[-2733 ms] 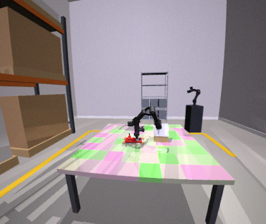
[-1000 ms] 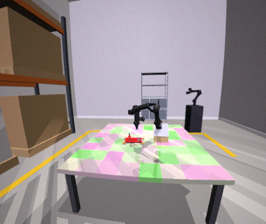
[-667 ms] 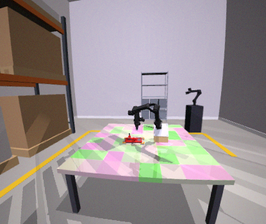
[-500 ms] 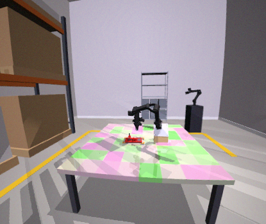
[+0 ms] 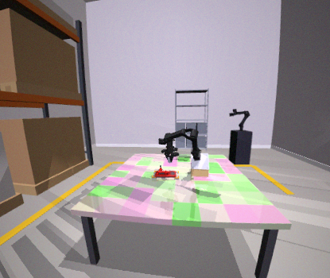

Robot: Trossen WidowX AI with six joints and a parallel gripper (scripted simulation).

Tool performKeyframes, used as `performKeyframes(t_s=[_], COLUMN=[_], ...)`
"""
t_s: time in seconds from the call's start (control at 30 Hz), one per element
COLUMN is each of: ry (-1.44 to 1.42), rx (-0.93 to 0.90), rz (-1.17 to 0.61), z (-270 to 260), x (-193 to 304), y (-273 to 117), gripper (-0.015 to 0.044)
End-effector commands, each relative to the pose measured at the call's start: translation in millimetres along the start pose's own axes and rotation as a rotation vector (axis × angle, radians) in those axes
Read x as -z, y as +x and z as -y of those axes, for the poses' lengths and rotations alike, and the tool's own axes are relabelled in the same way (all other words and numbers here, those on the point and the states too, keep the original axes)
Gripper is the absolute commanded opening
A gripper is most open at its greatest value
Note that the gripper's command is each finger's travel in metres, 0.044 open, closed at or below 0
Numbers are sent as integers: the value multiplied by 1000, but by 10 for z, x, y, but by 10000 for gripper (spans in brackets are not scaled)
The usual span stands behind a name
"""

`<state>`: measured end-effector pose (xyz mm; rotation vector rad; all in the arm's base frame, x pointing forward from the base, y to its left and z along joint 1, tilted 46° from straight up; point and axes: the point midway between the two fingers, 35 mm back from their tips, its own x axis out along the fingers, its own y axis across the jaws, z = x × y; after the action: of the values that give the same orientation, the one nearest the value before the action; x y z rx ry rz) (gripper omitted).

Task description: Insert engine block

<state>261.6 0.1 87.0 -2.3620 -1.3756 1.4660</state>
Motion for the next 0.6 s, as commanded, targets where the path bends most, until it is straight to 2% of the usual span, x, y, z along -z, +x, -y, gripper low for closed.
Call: performKeyframes(t_s=[0.0,0.57], ry=[-97,-625], rx=[2,1], rz=[-4,-5], z=[5,6], x=[7,8], y=[15,76], gripper=[0,0])
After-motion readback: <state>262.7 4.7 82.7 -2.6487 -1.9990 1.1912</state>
